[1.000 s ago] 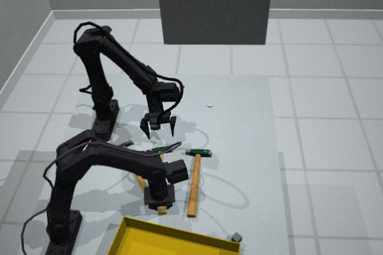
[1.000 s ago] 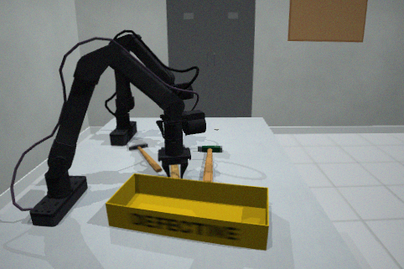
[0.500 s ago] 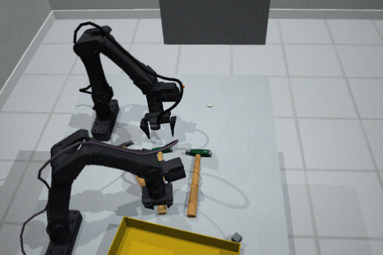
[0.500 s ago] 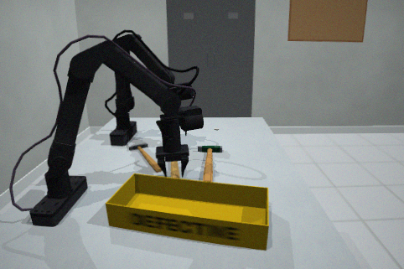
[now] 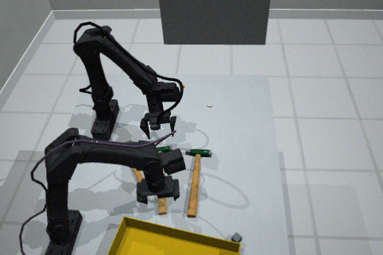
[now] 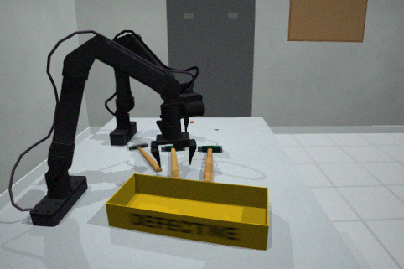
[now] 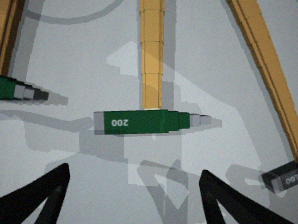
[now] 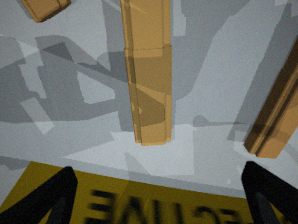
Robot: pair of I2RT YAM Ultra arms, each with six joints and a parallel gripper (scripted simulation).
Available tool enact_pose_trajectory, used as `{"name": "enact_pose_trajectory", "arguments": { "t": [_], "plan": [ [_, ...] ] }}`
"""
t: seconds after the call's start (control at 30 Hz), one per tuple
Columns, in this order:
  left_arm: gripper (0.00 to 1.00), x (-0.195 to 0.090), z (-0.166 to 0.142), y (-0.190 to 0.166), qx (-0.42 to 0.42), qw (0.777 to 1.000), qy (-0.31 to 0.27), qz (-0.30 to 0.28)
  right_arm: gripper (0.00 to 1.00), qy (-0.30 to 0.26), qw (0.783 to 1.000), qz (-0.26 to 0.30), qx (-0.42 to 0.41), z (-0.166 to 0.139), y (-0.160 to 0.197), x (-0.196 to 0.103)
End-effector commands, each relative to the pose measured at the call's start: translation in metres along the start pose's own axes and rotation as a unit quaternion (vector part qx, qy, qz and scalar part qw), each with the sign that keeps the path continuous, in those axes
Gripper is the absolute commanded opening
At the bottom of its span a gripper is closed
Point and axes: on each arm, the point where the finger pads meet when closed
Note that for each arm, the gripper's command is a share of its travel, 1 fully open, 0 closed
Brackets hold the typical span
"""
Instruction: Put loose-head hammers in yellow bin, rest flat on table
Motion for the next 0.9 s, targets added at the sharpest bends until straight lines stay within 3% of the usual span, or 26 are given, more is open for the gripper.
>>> {"name": "enact_pose_trajectory", "arguments": {
  "t": [0.0,0.23,0.27,0.37,0.43,0.73,0.8,0.87],
  "plan": [
    [1.00,-0.001,0.004,0.000,0.000,1.000,-0.011,-0.005,1.00,0.001,1.000,0.004,-0.003,0.002,-0.002,-0.021],
    [1.00,-0.001,0.004,0.000,0.000,1.000,-0.011,-0.005,1.00,0.001,1.000,0.020,-0.006,0.004,-0.001,-0.010],
    [1.00,-0.001,0.004,0.000,0.000,1.000,-0.011,-0.005,0.89,0.006,1.000,0.011,0.002,0.002,-0.005,-0.010],
    [0.66,-0.001,0.006,0.012,-0.016,1.000,-0.009,0.012,0.55,0.019,0.999,-0.016,0.040,-0.003,-0.019,-0.010],
    [0.45,-0.002,0.008,0.027,-0.039,0.999,0.001,0.035,0.54,0.034,0.994,-0.044,0.096,-0.013,-0.034,-0.011],
    [0.45,-0.006,0.035,0.092,-0.142,0.984,0.008,0.106,0.54,0.049,0.951,-0.105,0.288,-0.031,-0.068,-0.013],
    [0.45,-0.006,0.035,0.092,-0.142,0.984,0.008,0.106,0.54,0.049,0.951,-0.105,0.288,-0.031,-0.068,-0.013],
    [0.45,-0.006,0.038,0.101,-0.174,0.978,0.016,0.112,0.54,0.047,0.936,-0.112,0.331,-0.035,-0.072,-0.014]
  ]
}}
Point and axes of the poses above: on each arm, the point where the finger pads meet when closed, its own x axis out along the fingers, its own y axis across the jaws, z = x × y, and after that the axes turned 14 degrees about -x, right-handed
